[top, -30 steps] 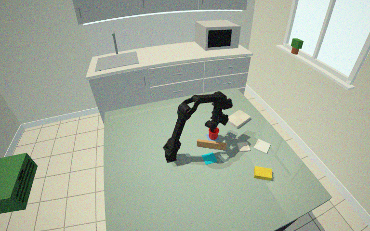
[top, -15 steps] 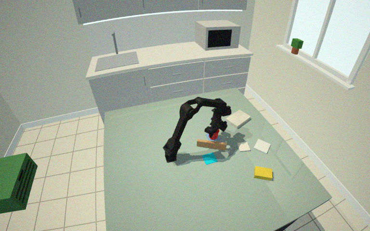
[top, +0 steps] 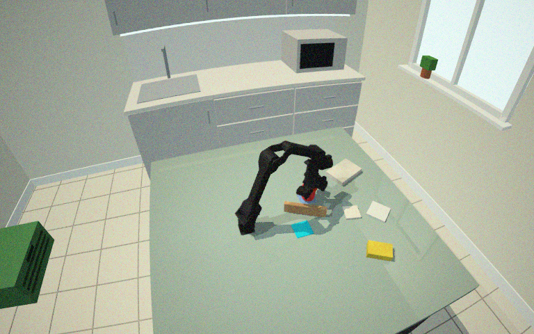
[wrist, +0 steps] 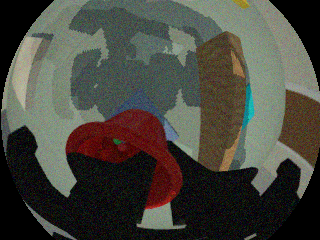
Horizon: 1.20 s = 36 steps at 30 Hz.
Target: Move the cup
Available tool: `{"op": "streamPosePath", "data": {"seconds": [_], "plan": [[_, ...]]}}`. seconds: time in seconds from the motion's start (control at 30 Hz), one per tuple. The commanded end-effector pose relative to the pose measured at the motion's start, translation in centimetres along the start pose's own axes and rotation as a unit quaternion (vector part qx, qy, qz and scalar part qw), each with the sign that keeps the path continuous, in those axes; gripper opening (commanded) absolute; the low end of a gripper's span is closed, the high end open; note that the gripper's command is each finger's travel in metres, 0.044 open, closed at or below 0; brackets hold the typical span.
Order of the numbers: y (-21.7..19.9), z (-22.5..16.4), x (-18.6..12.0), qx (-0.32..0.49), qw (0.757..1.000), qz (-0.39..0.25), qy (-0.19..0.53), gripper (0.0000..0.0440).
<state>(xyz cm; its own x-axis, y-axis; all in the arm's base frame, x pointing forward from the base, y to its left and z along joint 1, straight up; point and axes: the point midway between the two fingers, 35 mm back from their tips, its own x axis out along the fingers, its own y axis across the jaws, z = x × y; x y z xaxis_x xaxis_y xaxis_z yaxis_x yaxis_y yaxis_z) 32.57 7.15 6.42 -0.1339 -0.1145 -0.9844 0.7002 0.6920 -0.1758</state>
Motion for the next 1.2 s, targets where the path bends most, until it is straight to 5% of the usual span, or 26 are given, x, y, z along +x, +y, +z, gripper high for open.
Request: {"op": "streamPosePath", "data": {"seconds": [0.0, 1.17], "plan": [[-1.2, 0.1, 1.0, -0.001, 1.000, -0.025, 0.002, 0.0000], [-6.2, 1.1, -7.6, 0.100, 0.994, 0.036, -0.005, 0.0000]]}}
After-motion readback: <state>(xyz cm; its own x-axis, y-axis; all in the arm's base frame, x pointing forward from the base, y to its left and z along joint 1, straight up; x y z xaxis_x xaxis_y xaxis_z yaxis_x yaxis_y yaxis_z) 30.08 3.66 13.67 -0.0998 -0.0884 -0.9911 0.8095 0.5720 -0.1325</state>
